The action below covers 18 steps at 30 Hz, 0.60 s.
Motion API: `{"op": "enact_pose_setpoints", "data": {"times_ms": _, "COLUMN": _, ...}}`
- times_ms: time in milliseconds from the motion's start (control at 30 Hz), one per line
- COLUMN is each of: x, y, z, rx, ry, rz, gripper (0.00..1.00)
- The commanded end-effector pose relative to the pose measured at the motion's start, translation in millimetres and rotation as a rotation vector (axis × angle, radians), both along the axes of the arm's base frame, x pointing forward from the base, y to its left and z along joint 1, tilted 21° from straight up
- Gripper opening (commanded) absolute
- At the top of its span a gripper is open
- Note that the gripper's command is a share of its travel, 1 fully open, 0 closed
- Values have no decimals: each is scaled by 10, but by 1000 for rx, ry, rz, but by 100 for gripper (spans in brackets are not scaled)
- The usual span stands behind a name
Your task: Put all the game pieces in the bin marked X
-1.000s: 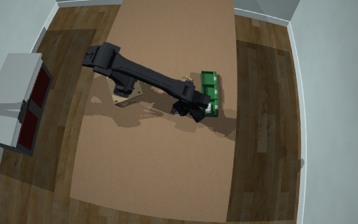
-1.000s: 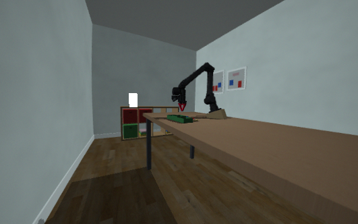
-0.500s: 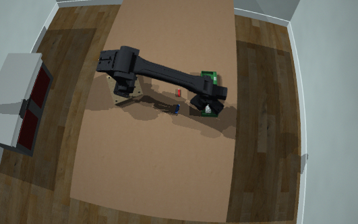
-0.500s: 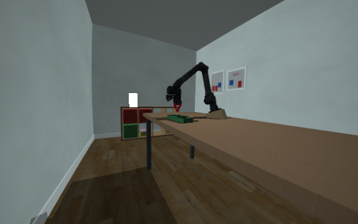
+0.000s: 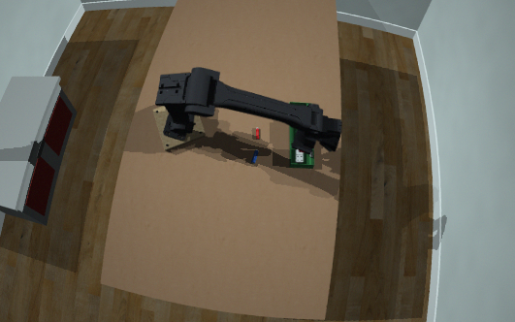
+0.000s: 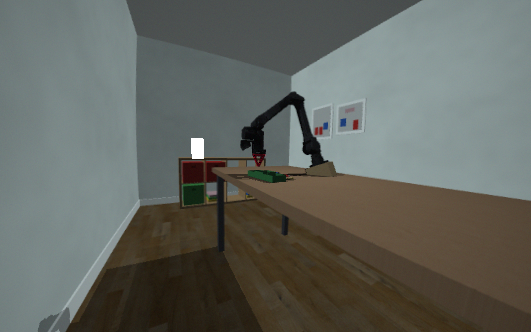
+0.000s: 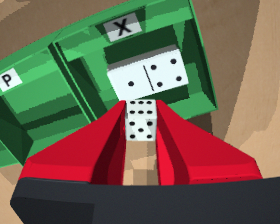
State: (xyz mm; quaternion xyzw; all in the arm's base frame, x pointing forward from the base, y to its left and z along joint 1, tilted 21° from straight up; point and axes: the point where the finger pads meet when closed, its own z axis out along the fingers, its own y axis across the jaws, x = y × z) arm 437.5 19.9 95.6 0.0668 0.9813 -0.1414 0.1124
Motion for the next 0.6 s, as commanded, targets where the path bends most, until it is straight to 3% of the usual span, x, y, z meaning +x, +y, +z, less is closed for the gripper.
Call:
{"op": "enact_pose_setpoints", "data": {"times_ms": 0, "x": 24, "y": -55, "z": 153, "rx": -29, "ry": 19, "rz": 153, "gripper": 10}}
{"op": "enact_pose_setpoints", "data": {"times_ms": 100, "x": 22, "y": -60, "z": 154, "rx": -35, "ry": 25, "rz": 180, "gripper": 10}}
{"op": "enact_pose_setpoints", "data": {"times_ms": 233, "x": 13, "y": -75, "z": 154, "rx": -66, "ry": 52, "rz": 332, "gripper": 10}}
{"op": "enact_pose_setpoints", "data": {"times_ms": 333, "x": 22, "y": -82, "z": 24, "rx": -66, "ry": 84, "rz": 333, "gripper": 10}}
{"op": "enact_pose_setpoints", "data": {"times_ms": 433, "x": 220, "y": -59, "z": 195, "rx": -67, "ry": 40, "rz": 332, "gripper": 10}}
{"op": "enact_pose_setpoints", "data": {"times_ms": 567, "x": 243, "y": -57, "z": 202, "rx": -67, "ry": 39, "rz": 332, "gripper": 10}}
